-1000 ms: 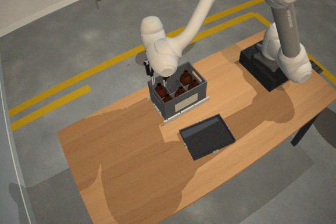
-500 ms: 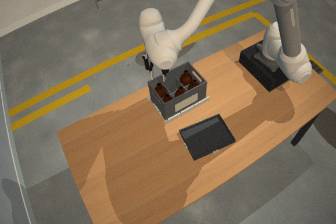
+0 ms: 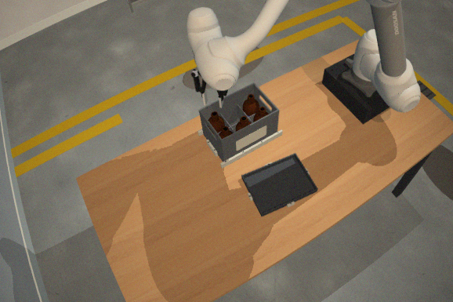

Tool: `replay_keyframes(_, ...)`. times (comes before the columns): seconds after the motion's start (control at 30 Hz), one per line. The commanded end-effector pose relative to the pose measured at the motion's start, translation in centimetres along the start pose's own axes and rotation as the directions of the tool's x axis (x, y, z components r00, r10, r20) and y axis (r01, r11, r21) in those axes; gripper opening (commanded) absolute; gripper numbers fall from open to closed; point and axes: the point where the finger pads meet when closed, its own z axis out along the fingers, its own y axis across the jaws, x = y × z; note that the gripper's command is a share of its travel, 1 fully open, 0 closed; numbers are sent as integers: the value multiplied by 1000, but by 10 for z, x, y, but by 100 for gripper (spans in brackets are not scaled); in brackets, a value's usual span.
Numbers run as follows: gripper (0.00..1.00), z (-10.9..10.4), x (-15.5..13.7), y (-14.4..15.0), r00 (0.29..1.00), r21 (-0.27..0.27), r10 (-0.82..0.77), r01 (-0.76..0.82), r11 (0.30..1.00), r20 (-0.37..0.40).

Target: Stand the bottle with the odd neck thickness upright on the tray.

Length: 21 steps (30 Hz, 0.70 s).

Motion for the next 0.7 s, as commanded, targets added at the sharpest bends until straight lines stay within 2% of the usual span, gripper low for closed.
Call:
replay_keyframes(0.0, 38, -4, 1, -2, 1000, 2, -5, 5, 1000, 2)
replay_keyframes(0.2, 38, -4, 1, -2, 1000, 2, -5, 5, 1000, 2)
replay_keyframes(0.23, 0, -4, 1, -2, 1000, 2, -5, 5, 1000, 2)
replay_keyframes(0.67, 0, -4, 1, -2, 1000, 2, -5, 5, 1000, 2)
